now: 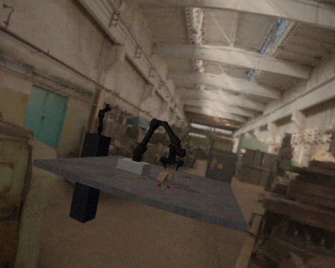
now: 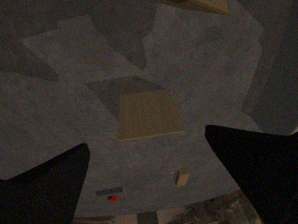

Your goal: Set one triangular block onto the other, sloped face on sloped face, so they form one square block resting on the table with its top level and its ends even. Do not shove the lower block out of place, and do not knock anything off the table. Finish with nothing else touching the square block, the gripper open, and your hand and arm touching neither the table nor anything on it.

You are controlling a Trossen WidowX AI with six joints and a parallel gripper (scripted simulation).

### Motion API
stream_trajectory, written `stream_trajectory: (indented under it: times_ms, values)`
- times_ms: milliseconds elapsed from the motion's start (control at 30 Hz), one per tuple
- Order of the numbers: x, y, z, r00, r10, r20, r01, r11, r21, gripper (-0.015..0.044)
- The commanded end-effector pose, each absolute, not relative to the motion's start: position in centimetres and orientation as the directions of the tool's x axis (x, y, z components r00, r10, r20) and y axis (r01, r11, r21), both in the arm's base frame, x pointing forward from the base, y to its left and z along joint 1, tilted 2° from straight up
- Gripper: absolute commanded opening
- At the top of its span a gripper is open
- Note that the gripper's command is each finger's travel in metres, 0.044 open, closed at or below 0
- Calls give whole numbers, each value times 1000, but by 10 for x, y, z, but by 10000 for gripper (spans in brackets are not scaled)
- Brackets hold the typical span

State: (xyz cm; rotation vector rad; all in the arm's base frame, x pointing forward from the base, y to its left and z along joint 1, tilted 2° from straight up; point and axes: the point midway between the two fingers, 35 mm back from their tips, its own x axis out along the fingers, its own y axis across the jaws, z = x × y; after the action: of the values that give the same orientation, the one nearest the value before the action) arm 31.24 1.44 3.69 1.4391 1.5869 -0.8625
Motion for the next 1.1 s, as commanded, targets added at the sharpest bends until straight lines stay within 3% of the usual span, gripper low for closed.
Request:
stream_trajectory:
  times_ms: [0,1067]
  values:
    - [312,19,28,-31,445,-895,993,115,22,440]
    - [308,43,-18,-32,447,-894,993,115,22,440]
